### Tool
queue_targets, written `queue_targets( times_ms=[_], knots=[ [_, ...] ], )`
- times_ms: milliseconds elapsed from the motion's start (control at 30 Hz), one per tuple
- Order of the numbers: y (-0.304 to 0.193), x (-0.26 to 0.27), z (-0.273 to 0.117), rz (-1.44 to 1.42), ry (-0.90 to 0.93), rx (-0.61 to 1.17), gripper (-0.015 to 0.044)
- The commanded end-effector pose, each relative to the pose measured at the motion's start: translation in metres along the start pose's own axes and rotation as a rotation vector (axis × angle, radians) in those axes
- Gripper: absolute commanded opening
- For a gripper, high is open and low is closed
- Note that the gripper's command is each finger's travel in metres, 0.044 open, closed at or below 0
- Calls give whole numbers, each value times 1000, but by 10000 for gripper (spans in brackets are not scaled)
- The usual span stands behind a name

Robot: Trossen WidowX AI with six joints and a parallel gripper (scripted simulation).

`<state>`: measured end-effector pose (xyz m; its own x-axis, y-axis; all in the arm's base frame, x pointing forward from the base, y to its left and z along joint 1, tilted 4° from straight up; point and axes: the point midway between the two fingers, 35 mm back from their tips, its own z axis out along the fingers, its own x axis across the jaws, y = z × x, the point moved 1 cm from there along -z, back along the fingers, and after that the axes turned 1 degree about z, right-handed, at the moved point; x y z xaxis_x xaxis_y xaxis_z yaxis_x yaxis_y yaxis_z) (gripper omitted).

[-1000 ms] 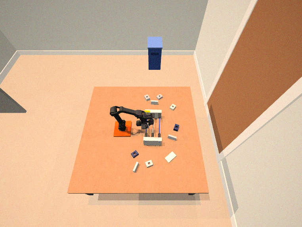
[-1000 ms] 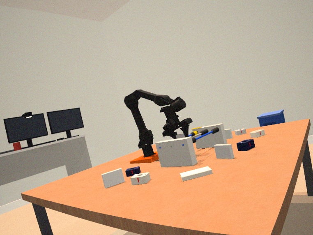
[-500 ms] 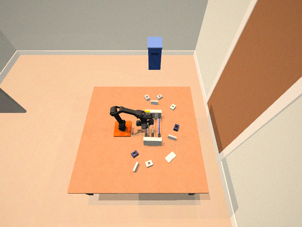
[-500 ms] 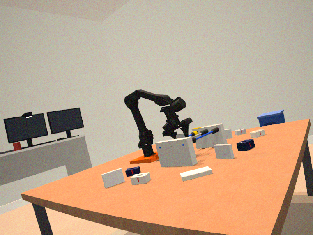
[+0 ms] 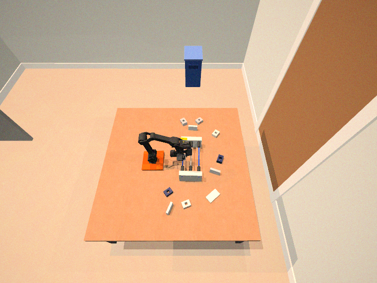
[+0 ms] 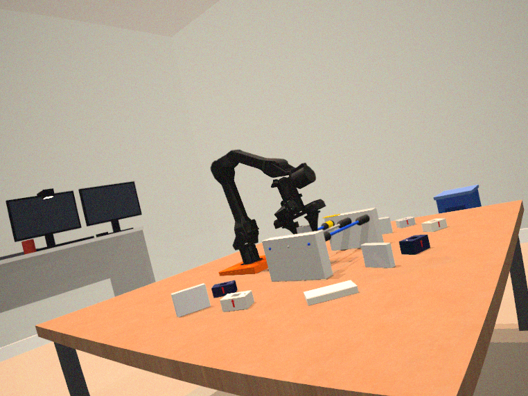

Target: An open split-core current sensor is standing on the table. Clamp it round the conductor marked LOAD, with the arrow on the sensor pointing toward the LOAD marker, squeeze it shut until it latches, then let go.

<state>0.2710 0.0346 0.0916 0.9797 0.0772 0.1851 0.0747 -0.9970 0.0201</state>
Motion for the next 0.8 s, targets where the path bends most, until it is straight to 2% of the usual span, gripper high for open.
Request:
queue_targets(
  times_ms=[0,467,767],
  knots=[
    [0,-1,0,0,27,0,0],
    [0,-2,5,0,33,1,0],
    [0,0,1,0,37,3,236]
  ],
)
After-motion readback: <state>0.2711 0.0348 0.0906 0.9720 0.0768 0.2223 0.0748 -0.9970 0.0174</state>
